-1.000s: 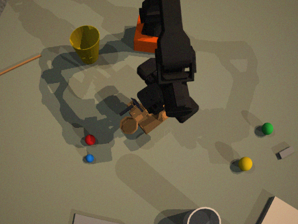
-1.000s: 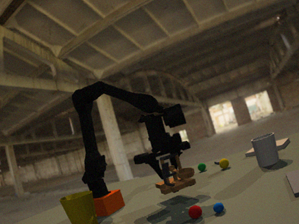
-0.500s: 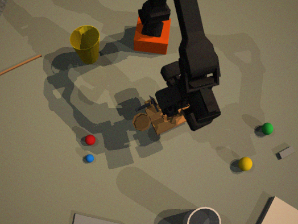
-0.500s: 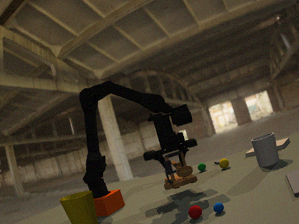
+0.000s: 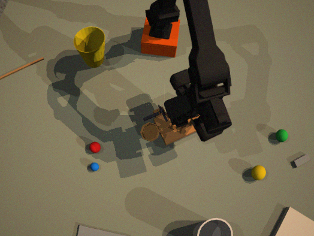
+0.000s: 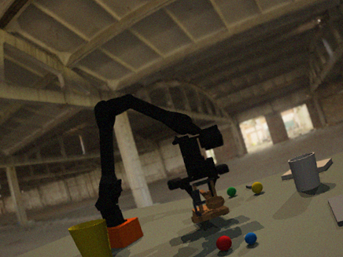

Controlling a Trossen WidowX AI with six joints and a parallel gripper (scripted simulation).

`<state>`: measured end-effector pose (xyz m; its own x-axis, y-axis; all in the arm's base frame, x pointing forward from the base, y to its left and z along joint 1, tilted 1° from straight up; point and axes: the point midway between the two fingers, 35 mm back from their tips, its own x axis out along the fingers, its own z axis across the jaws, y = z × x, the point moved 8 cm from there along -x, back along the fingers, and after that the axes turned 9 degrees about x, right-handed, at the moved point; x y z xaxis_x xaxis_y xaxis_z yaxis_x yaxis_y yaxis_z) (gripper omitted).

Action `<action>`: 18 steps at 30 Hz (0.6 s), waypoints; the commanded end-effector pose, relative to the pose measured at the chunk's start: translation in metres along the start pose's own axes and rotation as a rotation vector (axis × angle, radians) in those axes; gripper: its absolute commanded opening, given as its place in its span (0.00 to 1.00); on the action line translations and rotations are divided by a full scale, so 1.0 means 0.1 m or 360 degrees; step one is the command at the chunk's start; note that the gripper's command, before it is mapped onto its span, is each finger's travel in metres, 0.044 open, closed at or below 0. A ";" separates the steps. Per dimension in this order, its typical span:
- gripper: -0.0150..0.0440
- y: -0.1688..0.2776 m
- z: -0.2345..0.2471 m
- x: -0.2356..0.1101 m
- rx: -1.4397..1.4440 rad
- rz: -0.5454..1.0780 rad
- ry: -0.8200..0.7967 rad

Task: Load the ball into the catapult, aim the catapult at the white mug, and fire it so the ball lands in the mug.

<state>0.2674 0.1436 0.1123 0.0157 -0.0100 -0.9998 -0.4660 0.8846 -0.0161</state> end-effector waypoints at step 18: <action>0.25 0.00 0.00 0.24 0.0002 0.0000 -0.0001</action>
<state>0.2679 0.1436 0.0871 0.0160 -0.0099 -0.9998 -0.4652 0.8851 -0.0162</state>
